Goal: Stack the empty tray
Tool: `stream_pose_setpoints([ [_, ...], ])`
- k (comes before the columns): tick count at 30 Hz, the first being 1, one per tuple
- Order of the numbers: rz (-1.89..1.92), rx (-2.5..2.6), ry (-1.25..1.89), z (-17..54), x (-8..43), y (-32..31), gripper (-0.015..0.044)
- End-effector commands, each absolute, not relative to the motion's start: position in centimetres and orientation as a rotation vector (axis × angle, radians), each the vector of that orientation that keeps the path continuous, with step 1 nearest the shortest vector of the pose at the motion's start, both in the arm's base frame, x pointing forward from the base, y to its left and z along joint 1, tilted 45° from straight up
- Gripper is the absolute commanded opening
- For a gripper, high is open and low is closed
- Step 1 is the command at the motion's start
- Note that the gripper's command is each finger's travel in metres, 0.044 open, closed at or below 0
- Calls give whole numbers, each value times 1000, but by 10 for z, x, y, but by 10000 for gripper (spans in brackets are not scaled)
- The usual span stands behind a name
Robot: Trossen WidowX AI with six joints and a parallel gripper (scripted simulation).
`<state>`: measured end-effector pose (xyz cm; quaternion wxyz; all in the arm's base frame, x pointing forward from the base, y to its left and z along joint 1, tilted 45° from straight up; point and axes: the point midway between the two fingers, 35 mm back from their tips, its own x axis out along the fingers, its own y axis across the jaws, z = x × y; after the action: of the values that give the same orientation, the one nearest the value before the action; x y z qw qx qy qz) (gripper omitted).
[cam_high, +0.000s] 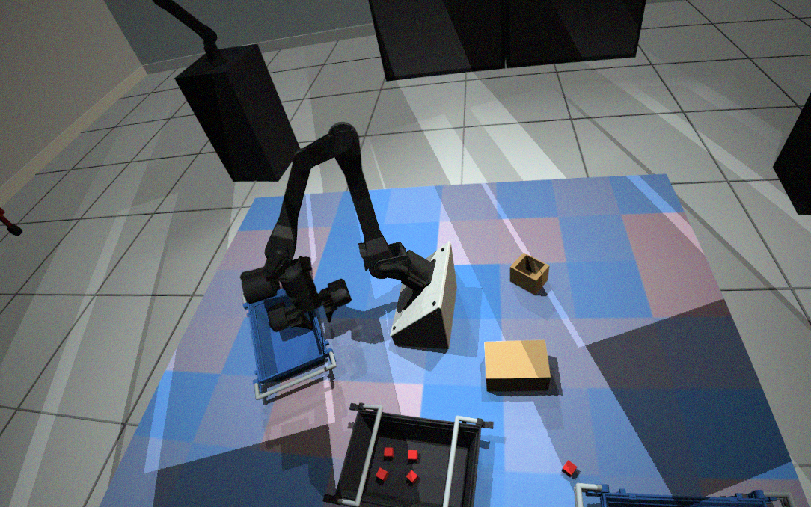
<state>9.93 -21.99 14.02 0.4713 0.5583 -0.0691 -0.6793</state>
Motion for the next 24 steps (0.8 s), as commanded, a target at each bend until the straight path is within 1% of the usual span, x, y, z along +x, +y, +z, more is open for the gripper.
stream_pose_setpoints([
  [1,-1663,1369,-158,139,100,-219,175],
  [24,-1663,1369,-158,139,100,-219,21],
])
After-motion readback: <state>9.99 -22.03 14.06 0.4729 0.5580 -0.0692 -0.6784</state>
